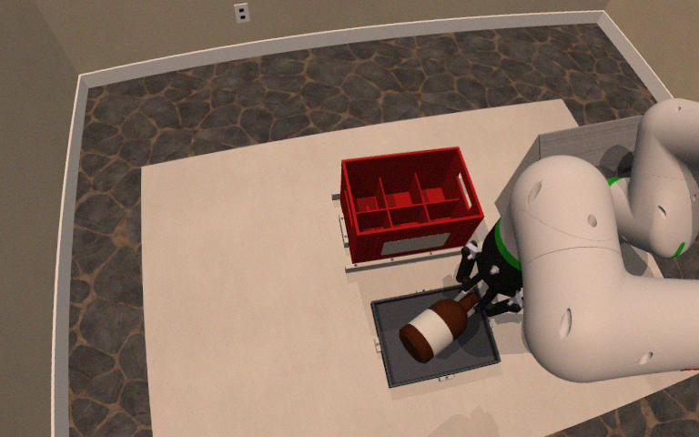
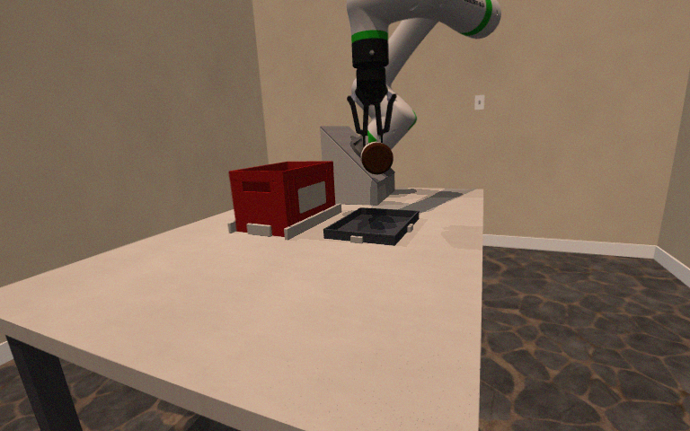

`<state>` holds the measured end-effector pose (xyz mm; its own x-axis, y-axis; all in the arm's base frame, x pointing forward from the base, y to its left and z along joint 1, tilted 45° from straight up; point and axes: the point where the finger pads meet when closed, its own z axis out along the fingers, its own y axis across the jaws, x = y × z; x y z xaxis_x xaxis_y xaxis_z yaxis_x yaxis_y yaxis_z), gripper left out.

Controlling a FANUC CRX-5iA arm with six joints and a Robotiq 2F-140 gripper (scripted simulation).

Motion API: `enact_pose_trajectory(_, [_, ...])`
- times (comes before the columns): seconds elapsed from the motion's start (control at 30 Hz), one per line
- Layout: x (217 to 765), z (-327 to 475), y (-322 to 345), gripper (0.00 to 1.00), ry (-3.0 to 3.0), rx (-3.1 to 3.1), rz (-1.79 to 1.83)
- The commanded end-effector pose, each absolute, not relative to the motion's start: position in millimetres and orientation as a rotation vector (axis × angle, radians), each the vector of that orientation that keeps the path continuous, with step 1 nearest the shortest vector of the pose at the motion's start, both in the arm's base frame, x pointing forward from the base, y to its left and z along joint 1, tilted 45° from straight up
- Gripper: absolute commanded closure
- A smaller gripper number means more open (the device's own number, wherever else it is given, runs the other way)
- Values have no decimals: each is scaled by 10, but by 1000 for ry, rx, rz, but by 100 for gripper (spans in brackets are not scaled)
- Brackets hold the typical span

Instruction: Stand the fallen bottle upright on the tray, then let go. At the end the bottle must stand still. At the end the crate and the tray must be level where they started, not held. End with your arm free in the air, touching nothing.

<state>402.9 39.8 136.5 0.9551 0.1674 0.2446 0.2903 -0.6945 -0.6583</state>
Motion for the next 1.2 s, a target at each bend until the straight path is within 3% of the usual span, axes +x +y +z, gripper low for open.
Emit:
enact_pose_trajectory(0.0, [4030,1366,395,100,-320,-2352,-213])
enact_pose_trajectory(1.17, [4030,1366,395,100,-513,-2327,-291])
